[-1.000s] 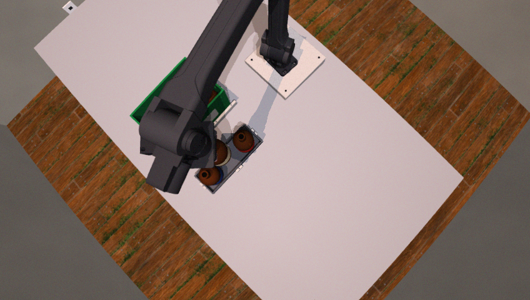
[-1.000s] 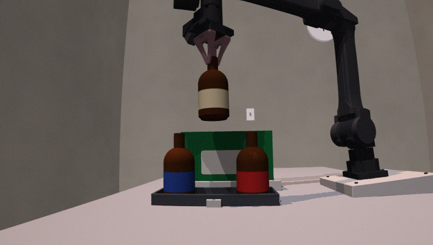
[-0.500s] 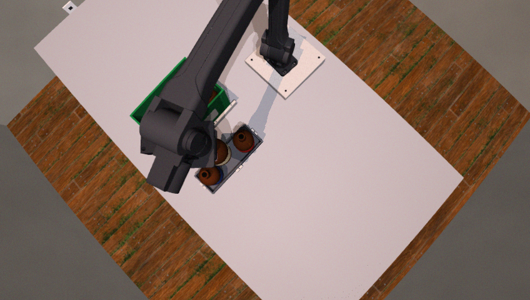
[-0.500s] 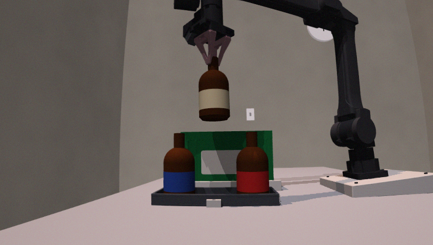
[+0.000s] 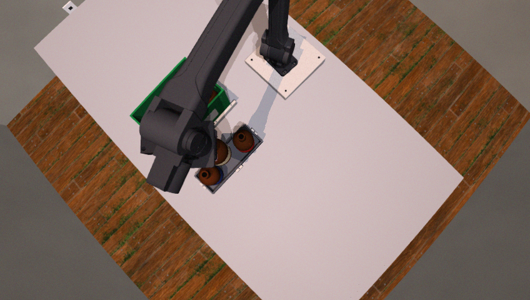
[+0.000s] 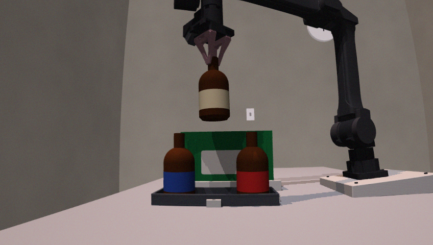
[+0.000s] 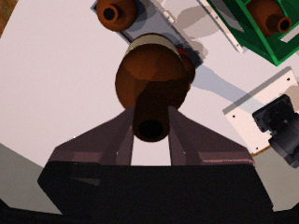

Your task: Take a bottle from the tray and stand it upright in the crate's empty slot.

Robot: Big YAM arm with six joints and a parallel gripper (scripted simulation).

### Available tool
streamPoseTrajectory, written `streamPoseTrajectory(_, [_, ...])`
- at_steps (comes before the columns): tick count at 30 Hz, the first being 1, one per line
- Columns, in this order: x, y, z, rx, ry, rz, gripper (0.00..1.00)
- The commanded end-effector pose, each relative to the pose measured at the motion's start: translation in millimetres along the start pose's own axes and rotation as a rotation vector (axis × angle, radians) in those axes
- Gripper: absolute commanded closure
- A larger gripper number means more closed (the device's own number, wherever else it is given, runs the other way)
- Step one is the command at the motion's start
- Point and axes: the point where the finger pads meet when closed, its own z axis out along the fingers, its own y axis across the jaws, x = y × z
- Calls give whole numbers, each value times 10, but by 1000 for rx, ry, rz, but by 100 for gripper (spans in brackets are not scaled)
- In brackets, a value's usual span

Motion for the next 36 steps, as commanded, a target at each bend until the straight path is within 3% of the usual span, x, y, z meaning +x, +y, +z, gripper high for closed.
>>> streamPoseTrajectory(1, [54, -40, -188, -40, -16, 3, 100])
streamPoseTrajectory(36, [-11, -78, -195, -42, -18, 4, 100])
